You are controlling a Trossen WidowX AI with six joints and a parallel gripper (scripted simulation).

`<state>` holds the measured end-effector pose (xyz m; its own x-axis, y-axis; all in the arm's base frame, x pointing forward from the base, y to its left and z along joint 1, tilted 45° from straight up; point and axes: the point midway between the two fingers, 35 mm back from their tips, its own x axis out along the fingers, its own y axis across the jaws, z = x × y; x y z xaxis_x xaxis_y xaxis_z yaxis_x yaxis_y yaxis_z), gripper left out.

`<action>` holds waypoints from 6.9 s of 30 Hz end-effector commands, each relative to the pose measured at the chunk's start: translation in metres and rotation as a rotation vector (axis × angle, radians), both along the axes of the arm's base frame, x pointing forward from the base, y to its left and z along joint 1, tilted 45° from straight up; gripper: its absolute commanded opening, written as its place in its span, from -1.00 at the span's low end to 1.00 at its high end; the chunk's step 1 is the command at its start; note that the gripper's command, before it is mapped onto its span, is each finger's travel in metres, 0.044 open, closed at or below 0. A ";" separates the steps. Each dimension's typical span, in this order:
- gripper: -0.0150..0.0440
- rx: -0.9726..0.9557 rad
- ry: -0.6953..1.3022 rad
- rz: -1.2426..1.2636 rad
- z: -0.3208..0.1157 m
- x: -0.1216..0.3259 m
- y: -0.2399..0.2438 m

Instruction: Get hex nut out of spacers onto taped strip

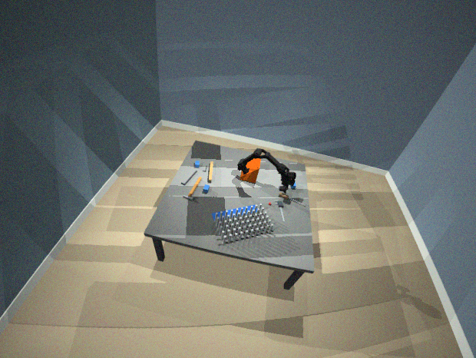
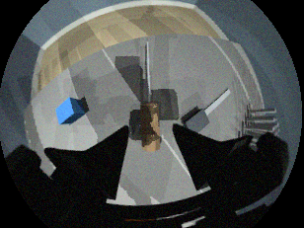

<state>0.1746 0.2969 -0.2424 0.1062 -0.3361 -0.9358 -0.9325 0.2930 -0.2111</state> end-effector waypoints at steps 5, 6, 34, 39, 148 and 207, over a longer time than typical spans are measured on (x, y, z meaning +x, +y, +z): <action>0.46 -0.007 -0.002 0.002 -0.010 0.001 -0.010; 0.46 -0.007 -0.002 0.002 -0.011 0.001 -0.011; 0.46 -0.008 -0.004 0.002 -0.044 0.000 -0.043; 0.46 -0.008 -0.004 0.002 -0.050 0.000 -0.048; -0.49 0.021 -0.402 -0.411 0.397 0.177 -0.233; -0.49 -0.075 -0.516 -0.536 0.342 0.127 -0.438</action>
<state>0.3021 -0.1396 0.1020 0.3235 -0.5307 -0.7834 -0.4410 0.6479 -0.6210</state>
